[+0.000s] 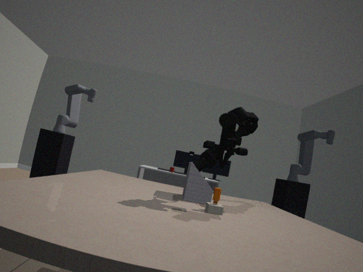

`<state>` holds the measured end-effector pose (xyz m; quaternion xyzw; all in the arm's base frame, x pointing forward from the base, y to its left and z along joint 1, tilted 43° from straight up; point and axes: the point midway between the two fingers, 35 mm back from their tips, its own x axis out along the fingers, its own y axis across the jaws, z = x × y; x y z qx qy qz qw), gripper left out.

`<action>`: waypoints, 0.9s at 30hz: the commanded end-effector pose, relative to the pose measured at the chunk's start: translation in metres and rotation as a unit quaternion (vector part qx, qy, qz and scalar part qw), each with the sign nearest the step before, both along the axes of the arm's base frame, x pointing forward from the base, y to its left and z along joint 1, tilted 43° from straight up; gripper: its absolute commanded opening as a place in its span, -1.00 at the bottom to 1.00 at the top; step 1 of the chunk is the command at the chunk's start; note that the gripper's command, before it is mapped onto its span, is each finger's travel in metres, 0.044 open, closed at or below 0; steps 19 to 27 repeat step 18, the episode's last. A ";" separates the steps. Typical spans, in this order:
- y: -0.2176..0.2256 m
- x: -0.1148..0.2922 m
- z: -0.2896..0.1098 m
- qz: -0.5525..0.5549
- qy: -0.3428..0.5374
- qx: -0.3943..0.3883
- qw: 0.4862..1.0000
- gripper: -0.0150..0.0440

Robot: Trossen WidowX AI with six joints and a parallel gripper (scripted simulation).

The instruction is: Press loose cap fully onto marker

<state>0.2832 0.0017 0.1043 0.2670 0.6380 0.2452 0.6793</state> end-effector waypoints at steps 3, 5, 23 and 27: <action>-0.002 -0.002 0.002 0.005 0.001 -0.002 1.000 -0.05; -0.002 -0.002 0.002 0.005 0.001 -0.002 1.000 0.13; -0.002 -0.002 0.002 0.005 0.001 -0.002 1.000 1.00; -0.002 -0.002 0.002 0.005 0.001 -0.002 1.000 1.00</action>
